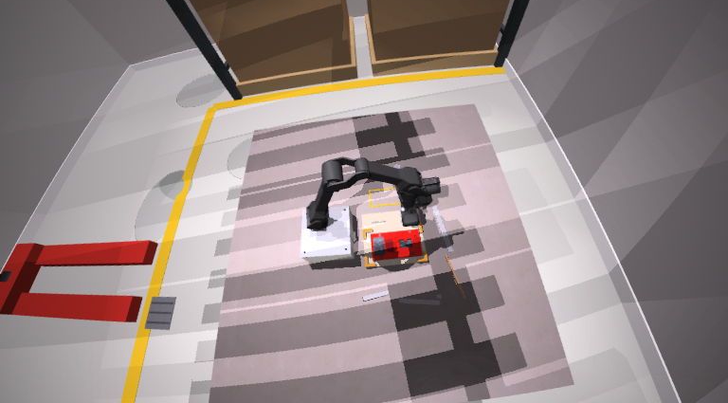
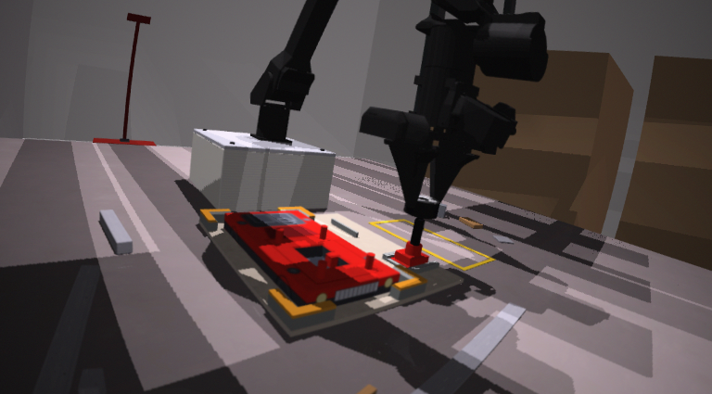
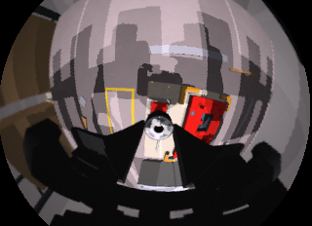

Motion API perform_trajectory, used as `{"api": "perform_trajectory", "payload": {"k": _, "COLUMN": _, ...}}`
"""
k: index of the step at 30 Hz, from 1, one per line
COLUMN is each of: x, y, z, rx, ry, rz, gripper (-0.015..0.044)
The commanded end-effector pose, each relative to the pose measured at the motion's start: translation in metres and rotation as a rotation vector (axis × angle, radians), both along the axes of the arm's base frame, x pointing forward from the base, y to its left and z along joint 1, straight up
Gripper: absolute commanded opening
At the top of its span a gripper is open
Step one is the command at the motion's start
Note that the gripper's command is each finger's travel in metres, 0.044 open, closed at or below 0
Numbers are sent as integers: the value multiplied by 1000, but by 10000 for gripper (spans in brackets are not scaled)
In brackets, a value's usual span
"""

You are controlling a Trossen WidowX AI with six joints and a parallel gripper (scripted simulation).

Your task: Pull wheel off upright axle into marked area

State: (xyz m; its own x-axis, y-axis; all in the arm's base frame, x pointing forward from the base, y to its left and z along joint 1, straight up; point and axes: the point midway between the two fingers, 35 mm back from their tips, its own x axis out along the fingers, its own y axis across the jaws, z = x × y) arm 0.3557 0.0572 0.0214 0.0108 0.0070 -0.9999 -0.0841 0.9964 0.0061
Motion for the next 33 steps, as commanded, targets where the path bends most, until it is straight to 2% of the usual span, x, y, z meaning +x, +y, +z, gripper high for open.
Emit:
{"api": "perform_trajectory", "payload": {"k": 1, "x": 1, "y": 0, "z": 17, "rx": 2, "ry": -10, "rz": -4, "gripper": 0}}
{"api": "perform_trajectory", "payload": {"k": 5, "x": -2, "y": 0, "z": 33, "rx": 2, "ry": -10, "rz": -4, "gripper": 0}}
{"api": "perform_trajectory", "payload": {"k": 9, "x": -3, "y": 3, "z": 25, "rx": 1, "ry": -5, "rz": 0, "gripper": 0}}
{"api": "perform_trajectory", "payload": {"k": 33, "x": -60, "y": 95, "z": 33, "rx": 9, "ry": -5, "rz": -3, "gripper": 0}}
